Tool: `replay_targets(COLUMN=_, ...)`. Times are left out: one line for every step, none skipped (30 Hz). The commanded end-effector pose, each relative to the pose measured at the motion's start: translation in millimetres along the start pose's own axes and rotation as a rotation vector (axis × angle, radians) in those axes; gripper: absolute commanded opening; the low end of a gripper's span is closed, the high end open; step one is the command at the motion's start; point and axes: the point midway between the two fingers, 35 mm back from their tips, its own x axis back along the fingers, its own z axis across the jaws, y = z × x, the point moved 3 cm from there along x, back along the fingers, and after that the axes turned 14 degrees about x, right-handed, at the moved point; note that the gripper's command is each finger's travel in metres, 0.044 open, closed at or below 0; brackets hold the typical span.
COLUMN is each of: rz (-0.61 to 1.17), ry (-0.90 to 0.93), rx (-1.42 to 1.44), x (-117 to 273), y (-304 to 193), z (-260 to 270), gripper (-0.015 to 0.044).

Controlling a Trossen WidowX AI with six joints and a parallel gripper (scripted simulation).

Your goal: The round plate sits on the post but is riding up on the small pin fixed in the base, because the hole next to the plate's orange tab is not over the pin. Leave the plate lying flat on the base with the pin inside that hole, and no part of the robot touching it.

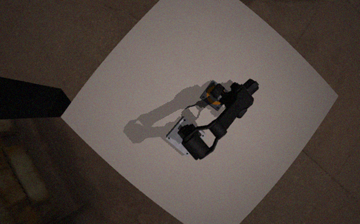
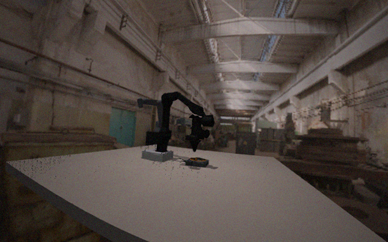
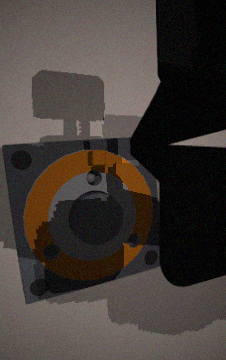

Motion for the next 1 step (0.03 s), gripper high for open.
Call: replay_targets(rz=0.001, ry=0.0, rx=0.0, x=-0.6, y=-0.1, z=0.0, gripper=0.0)
